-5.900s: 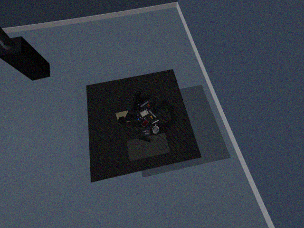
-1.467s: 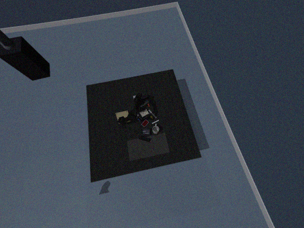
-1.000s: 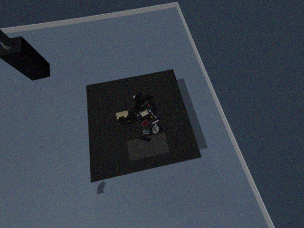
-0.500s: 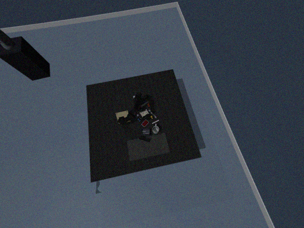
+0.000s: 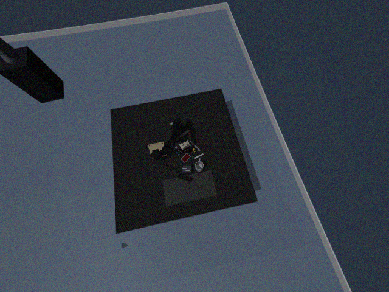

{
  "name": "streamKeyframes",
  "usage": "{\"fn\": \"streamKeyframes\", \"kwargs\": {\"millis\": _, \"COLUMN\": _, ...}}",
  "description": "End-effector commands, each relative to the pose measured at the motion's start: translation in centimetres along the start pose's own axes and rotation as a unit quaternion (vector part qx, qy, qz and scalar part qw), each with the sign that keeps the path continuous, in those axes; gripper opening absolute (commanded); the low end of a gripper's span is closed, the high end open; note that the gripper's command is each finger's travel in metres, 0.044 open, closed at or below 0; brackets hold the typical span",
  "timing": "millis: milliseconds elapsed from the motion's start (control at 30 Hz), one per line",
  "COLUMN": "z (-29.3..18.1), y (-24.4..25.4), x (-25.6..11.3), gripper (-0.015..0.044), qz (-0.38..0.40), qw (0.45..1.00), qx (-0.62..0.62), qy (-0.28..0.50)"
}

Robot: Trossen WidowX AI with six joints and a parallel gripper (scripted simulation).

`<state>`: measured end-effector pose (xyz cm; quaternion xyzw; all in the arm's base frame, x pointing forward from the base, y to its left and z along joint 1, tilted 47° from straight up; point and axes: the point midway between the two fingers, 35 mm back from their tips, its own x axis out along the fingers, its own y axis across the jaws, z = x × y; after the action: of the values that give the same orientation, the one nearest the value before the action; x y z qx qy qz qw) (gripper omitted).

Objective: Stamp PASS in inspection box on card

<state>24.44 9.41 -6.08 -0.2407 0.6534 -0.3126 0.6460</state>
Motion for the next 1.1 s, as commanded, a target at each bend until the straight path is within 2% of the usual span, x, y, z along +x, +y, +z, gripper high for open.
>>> {"fn": "streamKeyframes", "kwargs": {"millis": 0, "z": -0.1, "y": 0.0, "x": -0.2, "gripper": 0.0000, "qz": 0.001, "qw": 1.000, "qx": 0.003, "qy": 0.002}}
{"fn": "streamKeyframes", "kwargs": {"millis": 1067, "z": -0.2, "y": -0.1, "x": -1.8, "gripper": 0.0000, "qz": -0.001, "qw": 1.000, "qx": 0.002, "qy": 0.002}}
